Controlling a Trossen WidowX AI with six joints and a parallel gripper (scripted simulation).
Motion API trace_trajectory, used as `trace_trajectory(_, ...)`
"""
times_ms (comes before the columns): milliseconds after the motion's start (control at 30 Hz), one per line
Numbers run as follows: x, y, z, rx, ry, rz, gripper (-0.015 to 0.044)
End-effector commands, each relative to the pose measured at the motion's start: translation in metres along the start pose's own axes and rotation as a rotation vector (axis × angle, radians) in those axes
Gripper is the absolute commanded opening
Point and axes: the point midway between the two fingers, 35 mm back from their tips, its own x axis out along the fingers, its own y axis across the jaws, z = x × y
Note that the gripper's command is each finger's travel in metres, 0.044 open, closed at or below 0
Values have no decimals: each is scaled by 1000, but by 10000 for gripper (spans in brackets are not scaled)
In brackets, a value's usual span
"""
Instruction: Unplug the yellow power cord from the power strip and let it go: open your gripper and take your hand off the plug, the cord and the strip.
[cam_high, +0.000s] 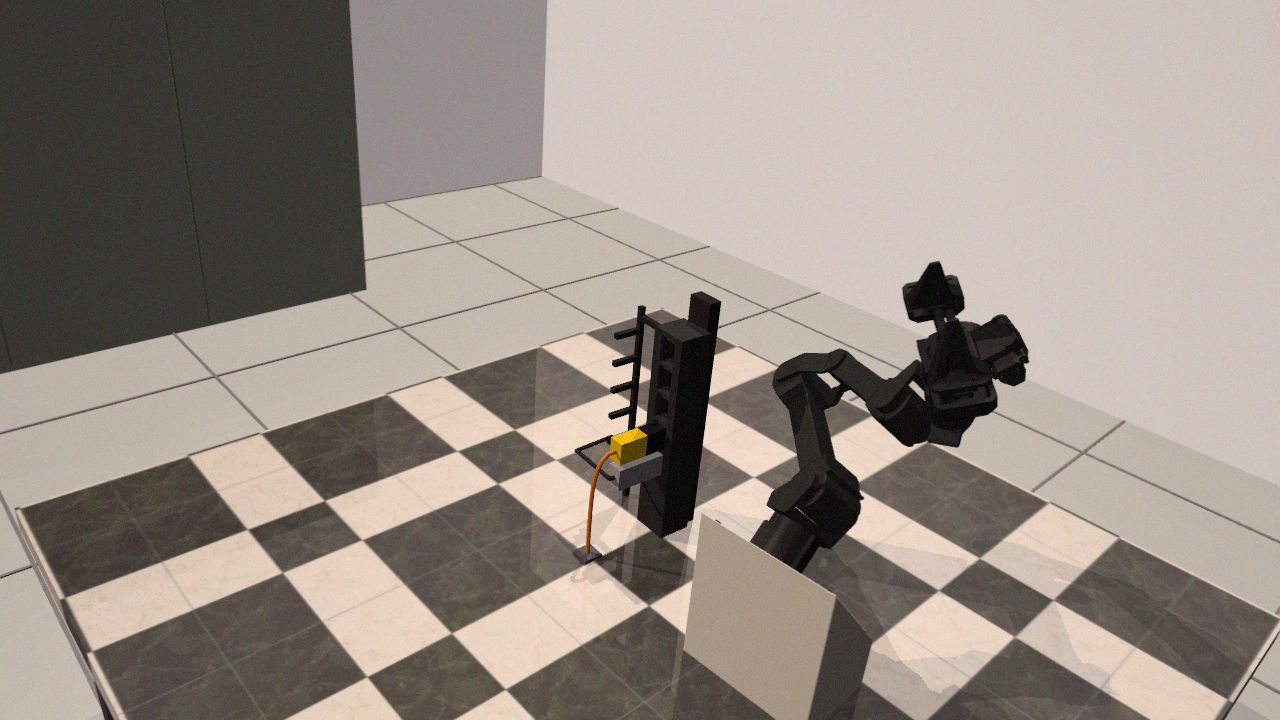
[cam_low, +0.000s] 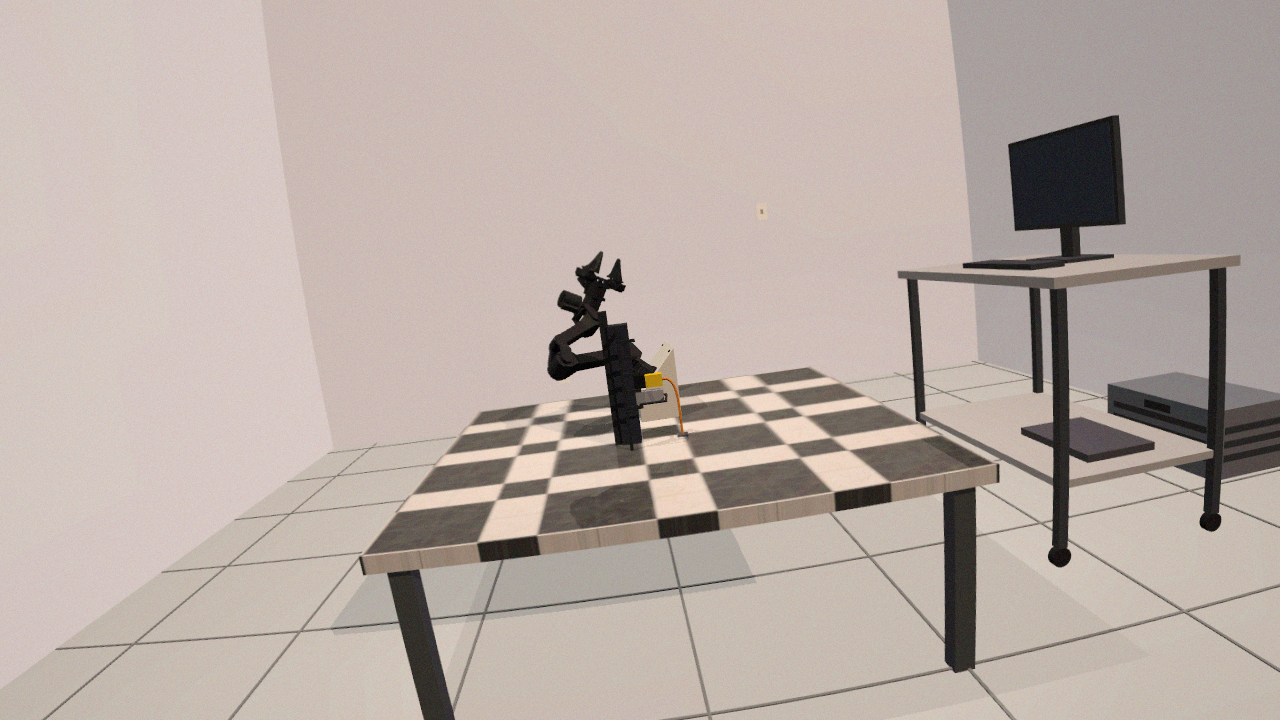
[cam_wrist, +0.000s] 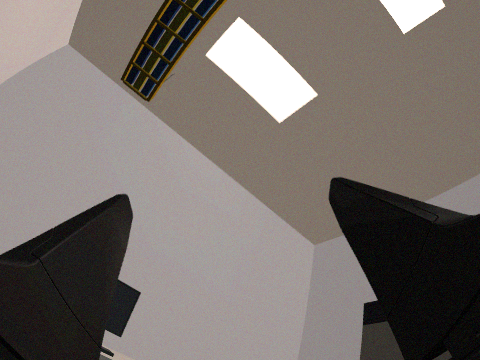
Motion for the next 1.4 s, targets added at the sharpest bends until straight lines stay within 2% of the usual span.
trace_trajectory(0, 1, 0, 0, -2, 3, 0, 374)
trace_trajectory(133, 17, 5, -10, -52, 68, 7, 269)
trace_trajectory(267, 49, 13, -41, -164, 235, 36, 164)
trace_trajectory(533, 93, 11, -148, -380, 704, 152, 160)
trace_trajectory(700, 92, -3, -228, -411, 1020, 242, 160)
trace_trajectory(800, 85, -10, -261, -396, 1147, 278, 160)
trace_trajectory(1033, 34, -36, -348, -338, 1576, 419, 160)
trace_trajectory(1200, -33, -57, -401, -191, 1936, 544, 160)
trace_trajectory(1367, -107, -73, -430, 26, 2258, 705, 160)
